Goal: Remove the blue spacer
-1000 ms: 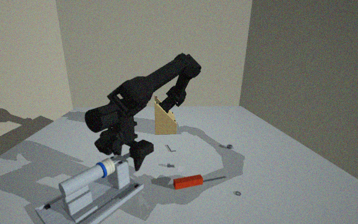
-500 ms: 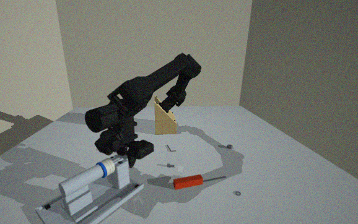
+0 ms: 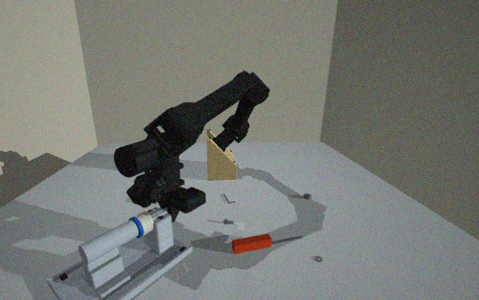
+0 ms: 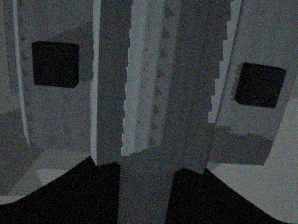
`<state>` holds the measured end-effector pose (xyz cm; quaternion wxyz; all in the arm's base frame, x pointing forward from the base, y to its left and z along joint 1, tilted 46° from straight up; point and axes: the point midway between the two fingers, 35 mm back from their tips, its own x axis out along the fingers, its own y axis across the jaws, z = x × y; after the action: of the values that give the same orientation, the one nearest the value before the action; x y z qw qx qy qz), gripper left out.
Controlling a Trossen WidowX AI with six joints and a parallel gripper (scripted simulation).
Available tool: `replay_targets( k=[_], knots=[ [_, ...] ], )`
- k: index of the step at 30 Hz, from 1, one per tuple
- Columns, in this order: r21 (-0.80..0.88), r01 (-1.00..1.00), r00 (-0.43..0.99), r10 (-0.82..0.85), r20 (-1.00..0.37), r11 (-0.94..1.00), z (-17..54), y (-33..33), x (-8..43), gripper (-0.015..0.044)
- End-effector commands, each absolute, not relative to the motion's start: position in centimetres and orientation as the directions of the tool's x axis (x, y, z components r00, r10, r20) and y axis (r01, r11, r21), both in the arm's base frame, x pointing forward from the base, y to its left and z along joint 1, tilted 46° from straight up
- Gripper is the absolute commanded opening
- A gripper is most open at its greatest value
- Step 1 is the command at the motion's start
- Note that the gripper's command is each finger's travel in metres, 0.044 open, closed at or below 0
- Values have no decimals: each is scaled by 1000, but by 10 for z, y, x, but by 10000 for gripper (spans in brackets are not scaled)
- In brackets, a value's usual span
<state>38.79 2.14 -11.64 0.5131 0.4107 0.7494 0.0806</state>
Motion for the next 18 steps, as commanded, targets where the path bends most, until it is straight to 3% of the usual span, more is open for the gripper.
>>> replay_targets(
  k=[1,18],
  knots=[
    [543,535,-136,701,-700,647,-115,22,386,0],
    [543,536,-136,701,-700,646,-111,25,378,0]
  ],
)
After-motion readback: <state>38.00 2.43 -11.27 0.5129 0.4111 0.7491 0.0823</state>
